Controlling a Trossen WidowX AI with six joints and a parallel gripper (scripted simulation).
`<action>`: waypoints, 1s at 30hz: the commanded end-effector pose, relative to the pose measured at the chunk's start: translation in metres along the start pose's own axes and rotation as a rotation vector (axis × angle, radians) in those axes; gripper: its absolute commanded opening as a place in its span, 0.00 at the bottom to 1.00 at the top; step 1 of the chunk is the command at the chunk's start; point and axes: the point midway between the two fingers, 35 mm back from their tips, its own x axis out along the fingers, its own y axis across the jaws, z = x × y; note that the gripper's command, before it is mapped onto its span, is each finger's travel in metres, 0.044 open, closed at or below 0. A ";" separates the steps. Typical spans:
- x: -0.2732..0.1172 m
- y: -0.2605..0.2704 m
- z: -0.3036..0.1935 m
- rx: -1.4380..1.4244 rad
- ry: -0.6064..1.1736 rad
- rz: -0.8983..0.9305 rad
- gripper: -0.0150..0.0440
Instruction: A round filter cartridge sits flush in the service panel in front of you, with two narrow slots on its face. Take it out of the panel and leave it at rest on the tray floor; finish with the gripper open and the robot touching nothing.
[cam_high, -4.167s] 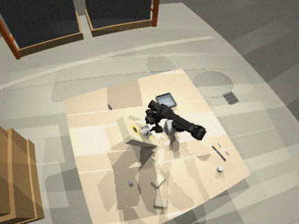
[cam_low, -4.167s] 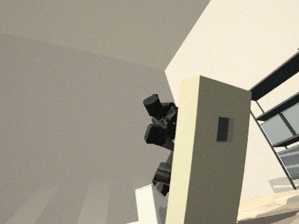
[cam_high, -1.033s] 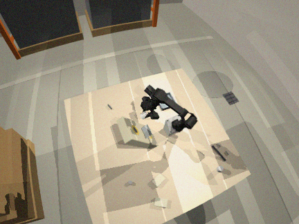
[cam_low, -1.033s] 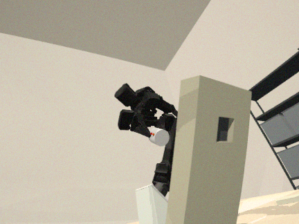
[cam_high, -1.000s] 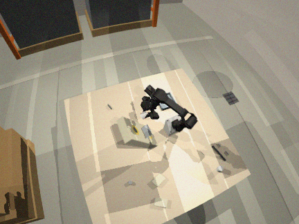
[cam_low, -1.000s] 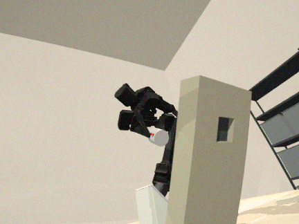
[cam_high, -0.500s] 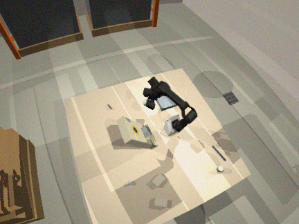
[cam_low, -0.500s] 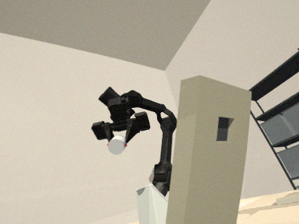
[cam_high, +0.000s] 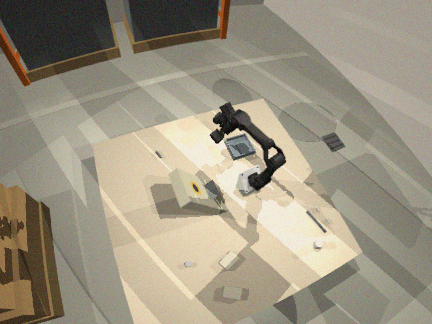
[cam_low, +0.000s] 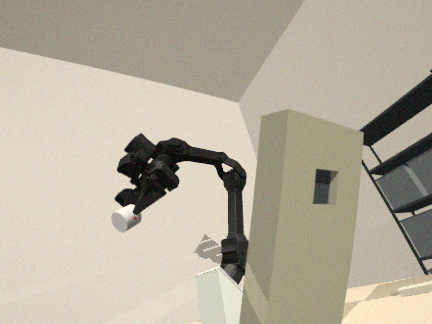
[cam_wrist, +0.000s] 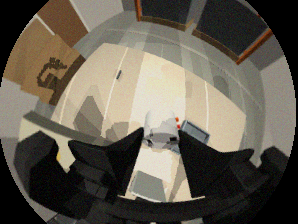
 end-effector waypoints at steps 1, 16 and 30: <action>-0.001 -0.004 0.004 0.018 -0.016 -0.015 0.25; 0.051 -0.106 -0.041 0.310 -0.029 -0.189 0.25; 0.093 -0.169 -0.113 0.585 -0.012 -0.347 0.25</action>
